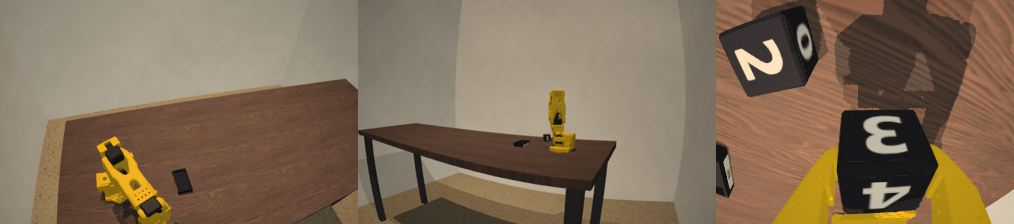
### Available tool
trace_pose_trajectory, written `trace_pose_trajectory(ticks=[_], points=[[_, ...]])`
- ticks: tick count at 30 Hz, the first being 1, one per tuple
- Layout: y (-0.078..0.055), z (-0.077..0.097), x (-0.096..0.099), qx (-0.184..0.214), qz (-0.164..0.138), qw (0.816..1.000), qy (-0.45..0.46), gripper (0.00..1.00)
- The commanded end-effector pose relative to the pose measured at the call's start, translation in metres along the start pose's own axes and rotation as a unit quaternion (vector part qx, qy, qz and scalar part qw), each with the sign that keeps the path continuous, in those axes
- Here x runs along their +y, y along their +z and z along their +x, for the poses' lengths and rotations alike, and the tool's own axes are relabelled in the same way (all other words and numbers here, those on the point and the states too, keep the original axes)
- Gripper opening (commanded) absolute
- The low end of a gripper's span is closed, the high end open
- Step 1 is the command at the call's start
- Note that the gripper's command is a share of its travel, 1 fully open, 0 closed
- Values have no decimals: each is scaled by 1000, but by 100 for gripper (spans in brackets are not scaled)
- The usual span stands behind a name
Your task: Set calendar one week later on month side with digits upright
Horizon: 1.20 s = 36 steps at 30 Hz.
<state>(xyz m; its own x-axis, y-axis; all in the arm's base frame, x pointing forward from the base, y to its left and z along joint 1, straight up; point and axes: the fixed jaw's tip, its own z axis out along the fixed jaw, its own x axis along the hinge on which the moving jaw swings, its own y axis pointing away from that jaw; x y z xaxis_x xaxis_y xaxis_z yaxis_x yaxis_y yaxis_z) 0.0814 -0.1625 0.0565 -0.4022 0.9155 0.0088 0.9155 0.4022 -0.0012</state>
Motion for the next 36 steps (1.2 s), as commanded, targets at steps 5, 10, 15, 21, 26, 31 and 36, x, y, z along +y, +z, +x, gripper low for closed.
trace_pose_trajectory(ticks=[5,10,15,21,26,31,36], points=[[-8,-4,-2,-30,-1,999,11,0],[-8,-4,-2,-30,-1,999,11,0],[-7,-5,-2,-30,-1,999,11,0],[-3,-5,-2,-30,-1,999,11,0],[-2,-5,-2,-30,-1,999,11,0],[-2,-5,-2,-30,-1,999,11,0],[1,-5,-2,-30,-1,999,11,0]])
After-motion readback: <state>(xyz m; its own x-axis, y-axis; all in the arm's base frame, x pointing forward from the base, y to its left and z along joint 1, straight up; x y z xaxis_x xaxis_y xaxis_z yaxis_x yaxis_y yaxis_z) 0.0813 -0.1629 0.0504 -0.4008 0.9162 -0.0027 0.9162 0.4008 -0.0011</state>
